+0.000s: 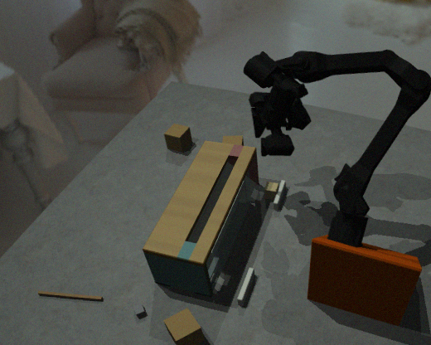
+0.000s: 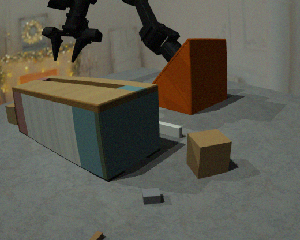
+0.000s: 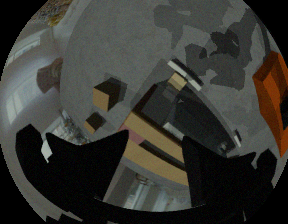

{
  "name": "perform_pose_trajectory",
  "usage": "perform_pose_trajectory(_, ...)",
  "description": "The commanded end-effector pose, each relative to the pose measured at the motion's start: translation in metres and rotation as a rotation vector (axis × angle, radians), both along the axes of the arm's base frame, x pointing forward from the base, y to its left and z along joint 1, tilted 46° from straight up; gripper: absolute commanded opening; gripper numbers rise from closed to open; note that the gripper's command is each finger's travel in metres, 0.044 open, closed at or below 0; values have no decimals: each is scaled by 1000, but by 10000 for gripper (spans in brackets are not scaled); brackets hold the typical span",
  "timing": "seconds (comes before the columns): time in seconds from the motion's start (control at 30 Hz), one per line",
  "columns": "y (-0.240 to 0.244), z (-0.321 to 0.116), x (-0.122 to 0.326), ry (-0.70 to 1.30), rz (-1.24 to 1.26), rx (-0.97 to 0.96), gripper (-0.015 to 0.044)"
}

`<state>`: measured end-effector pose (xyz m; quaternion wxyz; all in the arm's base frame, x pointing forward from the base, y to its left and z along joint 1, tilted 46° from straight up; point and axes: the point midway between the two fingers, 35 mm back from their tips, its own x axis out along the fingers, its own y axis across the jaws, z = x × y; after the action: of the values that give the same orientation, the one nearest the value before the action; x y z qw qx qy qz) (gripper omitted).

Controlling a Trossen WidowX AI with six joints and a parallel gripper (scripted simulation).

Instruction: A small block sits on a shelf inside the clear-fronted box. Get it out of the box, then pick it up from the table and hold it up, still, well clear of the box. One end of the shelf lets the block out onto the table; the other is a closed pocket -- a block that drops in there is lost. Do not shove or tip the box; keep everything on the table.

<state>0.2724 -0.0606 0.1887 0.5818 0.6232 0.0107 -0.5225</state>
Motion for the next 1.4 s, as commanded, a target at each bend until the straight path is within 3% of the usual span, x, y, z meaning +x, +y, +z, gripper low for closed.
perform_pose_trajectory(0.0, -4, -2, -7, -342, -330, 283, 285)
perform_pose_trajectory(0.43, -6, -4, -6, -342, -330, 283, 285)
perform_pose_trajectory(0.7, -72, -62, 2, -345, -329, 278, 285)
perform_pose_trajectory(1.37, -90, -79, 5, -344, -329, 278, 285)
